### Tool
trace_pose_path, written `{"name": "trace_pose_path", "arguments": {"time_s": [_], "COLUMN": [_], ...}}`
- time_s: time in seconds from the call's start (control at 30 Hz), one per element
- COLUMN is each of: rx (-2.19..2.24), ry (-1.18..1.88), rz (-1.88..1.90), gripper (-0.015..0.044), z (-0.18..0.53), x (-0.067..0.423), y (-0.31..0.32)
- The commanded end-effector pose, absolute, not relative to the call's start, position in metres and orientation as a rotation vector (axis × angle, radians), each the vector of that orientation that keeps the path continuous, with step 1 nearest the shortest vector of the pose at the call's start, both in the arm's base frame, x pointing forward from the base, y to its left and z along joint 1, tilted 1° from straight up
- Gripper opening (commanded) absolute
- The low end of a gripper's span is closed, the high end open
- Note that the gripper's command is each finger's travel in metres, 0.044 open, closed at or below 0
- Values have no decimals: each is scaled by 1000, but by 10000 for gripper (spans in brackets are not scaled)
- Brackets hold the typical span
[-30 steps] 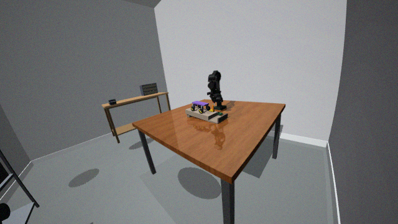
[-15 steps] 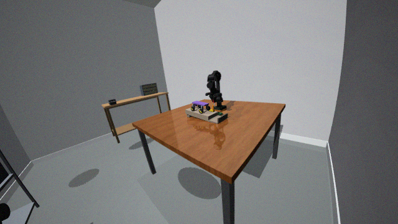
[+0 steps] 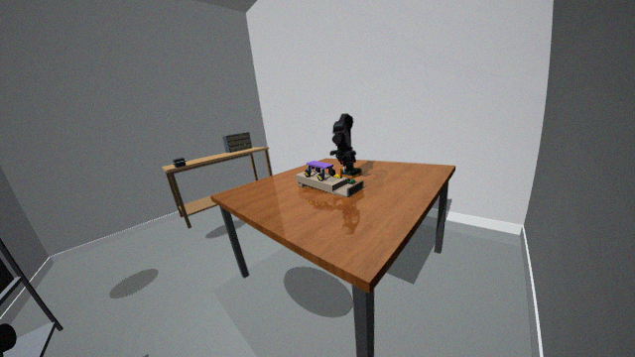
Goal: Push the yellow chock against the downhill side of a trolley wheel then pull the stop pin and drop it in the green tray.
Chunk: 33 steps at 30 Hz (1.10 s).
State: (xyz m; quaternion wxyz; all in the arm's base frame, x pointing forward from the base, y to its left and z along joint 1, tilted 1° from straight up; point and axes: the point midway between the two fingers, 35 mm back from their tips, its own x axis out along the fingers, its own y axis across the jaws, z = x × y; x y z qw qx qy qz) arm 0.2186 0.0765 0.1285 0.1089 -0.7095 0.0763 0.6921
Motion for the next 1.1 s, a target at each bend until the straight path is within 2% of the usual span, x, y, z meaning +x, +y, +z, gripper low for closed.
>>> {"name": "trace_pose_path", "arguments": {"time_s": [0.0, 0.23, 0.7, 0.93, 1.07], "rx": [-2066, -2036, -2031, -2031, -2032], "ry": [179, 72, 56, 57, 57], "rz": [2019, 1959, 1950, 1950, 1950], "gripper": [0, 0, 0, 184, 190], "z": [123, 103, 66, 66, 65], "x": [218, 221, 226, 225, 225], "y": [77, 85, 105, 101, 98]}}
